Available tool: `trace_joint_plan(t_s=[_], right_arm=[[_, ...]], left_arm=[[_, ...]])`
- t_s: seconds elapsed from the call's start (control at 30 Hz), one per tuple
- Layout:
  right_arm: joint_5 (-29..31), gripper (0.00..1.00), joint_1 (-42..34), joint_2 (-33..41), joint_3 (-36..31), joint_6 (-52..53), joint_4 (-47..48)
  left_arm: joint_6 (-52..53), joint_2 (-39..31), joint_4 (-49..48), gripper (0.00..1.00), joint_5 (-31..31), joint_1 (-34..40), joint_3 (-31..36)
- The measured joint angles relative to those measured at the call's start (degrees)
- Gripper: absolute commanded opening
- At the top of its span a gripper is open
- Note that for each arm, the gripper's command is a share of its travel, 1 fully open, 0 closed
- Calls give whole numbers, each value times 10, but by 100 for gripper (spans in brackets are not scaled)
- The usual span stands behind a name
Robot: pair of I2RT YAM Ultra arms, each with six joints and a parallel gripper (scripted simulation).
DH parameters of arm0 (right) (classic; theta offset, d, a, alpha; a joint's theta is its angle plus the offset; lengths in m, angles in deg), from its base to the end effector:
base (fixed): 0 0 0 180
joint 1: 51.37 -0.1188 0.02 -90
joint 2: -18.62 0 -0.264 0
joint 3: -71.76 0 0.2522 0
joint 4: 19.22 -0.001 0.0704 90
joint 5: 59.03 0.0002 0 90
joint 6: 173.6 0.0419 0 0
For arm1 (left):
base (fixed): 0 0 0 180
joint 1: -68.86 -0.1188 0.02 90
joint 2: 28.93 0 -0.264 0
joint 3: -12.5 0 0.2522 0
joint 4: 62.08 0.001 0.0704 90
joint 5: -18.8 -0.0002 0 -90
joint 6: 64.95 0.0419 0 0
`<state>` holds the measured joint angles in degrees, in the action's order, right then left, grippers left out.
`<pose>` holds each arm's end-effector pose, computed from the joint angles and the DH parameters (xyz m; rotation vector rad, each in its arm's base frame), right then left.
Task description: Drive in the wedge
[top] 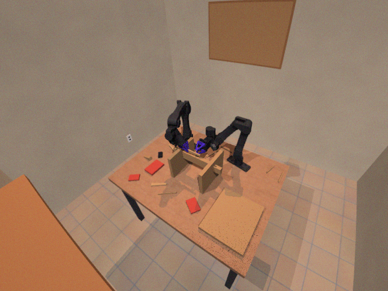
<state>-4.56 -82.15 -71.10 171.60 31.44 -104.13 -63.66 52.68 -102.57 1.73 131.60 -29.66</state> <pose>0.2398 0.1723 0.3262 -1.6408 -1.9777 -0.5694 0.1551 -0.2114 0.2210 -1.2805 1.0764 -1.0755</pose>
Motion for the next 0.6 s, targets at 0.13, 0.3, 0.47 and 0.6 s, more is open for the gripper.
trace_joint_plan(t_s=[0.13, 0.3, 0.47, 0.6], right_arm=[[0, 1, 0, 0, 0, 0, 0], [0, 1, 0, 0, 0, 0, 0], [0, 1, 0, 0, 0, 0, 0], [0, 1, 0, 0, 0, 0, 0]], left_arm=[[-7, 0, 0, 43, 6, 3, 0], [-9, -4, 5, 43, 9, 5, -1], [-7, -10, 20, 43, -1, 2, -10], [-3, -22, 43, 43, -14, -1, -24]])
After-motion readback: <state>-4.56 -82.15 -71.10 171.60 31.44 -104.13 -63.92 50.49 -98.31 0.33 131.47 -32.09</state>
